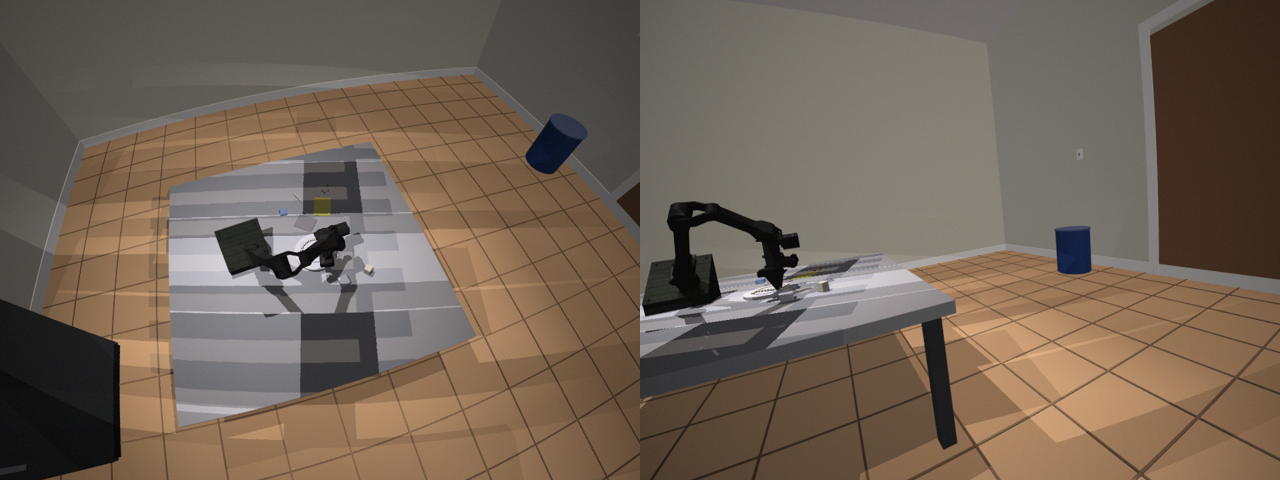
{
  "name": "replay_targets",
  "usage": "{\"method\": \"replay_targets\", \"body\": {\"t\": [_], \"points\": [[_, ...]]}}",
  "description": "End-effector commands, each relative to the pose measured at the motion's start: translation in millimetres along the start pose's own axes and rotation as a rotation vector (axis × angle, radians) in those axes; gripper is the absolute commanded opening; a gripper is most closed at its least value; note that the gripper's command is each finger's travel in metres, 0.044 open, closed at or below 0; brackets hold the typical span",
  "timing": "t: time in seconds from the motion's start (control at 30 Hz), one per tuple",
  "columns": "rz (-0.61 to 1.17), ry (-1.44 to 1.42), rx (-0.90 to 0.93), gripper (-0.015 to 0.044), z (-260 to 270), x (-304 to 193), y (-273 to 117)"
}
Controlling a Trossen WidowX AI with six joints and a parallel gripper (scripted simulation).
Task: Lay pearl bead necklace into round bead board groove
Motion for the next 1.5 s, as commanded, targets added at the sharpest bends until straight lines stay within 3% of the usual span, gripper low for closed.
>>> {"method": "replay_targets", "body": {"t": [0.0, 0.1, 1.47], "points": [[-0.001, 0.0, 0.001, 0.0067, 0.1, 0.1, -0.5], [-0.001, 0.0, 0.001, 0.0, 0.1, 0.1, -0.5], [-0.004, -0.009, -0.004, 0.0, 1.1, -0.5, -6.0]]}}
Point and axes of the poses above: the point midway between the two fingers, 35 mm back from their tips, its own y axis out along the fingers, its own z axis across the jaws, x = y × z, the point moved 6 cm from there along -y, back along the fingers, and after that the axes turned 15 degrees about y, right-handed, at the moved point
